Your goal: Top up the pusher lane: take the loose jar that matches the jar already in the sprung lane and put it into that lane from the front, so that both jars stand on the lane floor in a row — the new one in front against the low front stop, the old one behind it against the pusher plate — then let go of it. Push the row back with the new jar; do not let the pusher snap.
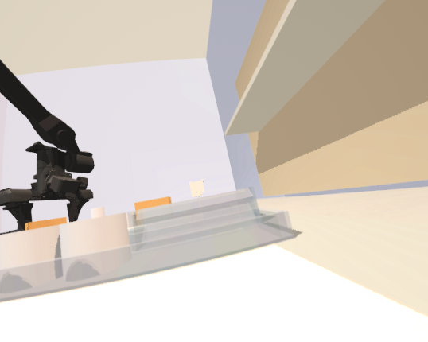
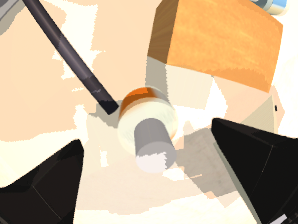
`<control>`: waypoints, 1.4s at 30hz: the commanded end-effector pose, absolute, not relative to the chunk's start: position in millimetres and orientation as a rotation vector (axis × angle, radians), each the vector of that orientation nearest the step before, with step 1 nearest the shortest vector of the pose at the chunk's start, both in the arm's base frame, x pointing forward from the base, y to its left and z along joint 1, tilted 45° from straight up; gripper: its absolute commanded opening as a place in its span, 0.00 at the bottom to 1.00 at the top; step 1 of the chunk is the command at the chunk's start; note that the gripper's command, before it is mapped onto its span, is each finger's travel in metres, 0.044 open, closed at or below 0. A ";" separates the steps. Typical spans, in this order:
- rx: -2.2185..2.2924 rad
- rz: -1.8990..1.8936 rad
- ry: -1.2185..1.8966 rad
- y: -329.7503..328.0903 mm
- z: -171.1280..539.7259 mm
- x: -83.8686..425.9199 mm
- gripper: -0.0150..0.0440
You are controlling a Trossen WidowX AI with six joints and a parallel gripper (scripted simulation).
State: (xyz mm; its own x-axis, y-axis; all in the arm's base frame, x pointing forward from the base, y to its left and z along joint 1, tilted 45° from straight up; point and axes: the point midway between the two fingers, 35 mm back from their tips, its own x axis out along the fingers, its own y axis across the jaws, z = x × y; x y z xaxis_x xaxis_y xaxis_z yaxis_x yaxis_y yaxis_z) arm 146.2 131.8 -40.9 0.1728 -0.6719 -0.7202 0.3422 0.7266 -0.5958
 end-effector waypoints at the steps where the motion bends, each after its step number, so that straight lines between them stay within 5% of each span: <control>1: -0.340 -0.737 1.193 125.1 -45.9 147.7 1.00; 9: -0.340 -0.738 1.193 117.8 -53.0 149.2 1.00; 19: -0.340 -0.738 1.193 117.8 -53.0 149.2 0.56; 24: -0.340 -0.738 1.193 117.8 -53.0 149.2 0.50; 30: -0.320 -0.699 1.199 138.9 -44.7 148.2 0.25; 42: -0.330 -0.720 1.200 178.0 -7.0 139.9 0.25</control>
